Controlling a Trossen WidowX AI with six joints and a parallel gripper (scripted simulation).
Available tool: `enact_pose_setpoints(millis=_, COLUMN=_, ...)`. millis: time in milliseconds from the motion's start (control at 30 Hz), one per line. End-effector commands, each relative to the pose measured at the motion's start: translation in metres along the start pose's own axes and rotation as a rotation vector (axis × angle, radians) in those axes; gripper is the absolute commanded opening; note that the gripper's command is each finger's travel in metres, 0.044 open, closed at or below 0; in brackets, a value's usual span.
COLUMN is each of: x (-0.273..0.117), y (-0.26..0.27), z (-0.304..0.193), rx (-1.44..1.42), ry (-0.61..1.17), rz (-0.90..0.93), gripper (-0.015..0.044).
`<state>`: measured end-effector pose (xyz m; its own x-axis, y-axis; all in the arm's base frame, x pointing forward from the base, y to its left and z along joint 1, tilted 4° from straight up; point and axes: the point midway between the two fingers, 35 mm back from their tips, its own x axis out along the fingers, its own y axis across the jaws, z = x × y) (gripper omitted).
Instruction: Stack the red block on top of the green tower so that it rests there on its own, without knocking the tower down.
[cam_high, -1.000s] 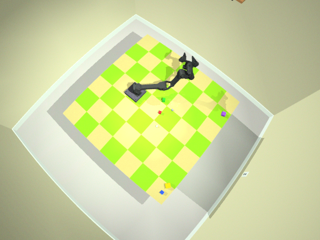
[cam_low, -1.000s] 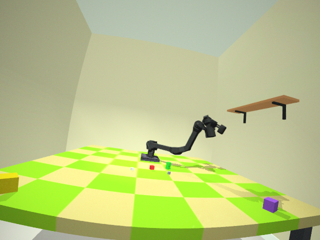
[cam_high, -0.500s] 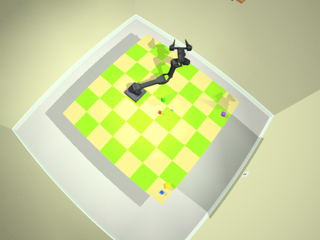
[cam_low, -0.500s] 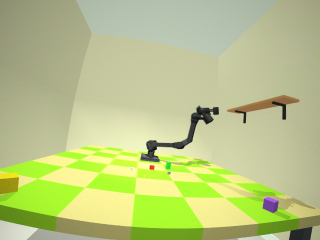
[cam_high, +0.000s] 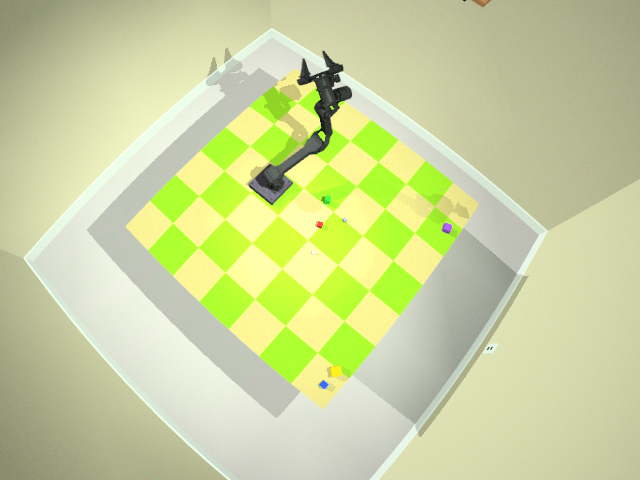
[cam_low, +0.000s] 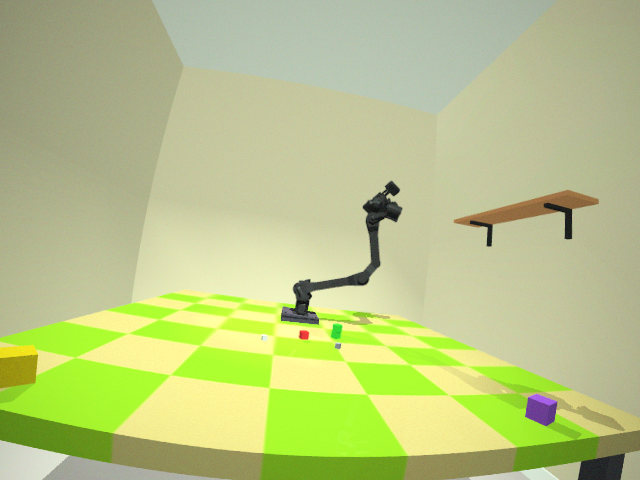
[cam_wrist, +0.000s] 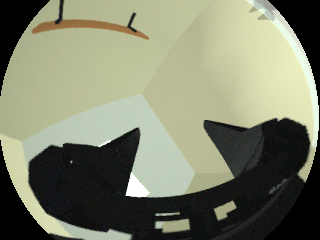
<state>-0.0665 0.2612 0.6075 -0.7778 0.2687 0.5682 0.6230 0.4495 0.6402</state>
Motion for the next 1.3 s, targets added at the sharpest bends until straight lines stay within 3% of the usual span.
enact_pose_setpoints(millis=0, x=0.014, y=-0.027, z=-0.058, rx=-0.111, ry=0.179, rz=-0.016, gripper=0.044)
enact_pose_setpoints(millis=267, x=0.006, y=-0.086, z=-0.183, rx=-0.318, ry=0.558, rz=-0.038, gripper=0.044)
enact_pose_setpoints(millis=533, x=-0.06, y=-0.136, z=-0.299, rx=-0.492, ry=0.988, rz=0.033, gripper=0.044)
enact_pose_setpoints(millis=900, x=-0.23, y=-0.176, z=-0.396, rx=-0.63, ry=1.611, rz=0.272, gripper=0.044)
enact_pose_setpoints(millis=1267, x=-0.432, y=-0.185, z=-0.381, rx=-0.662, ry=2.206, rz=0.743, gripper=0.044)
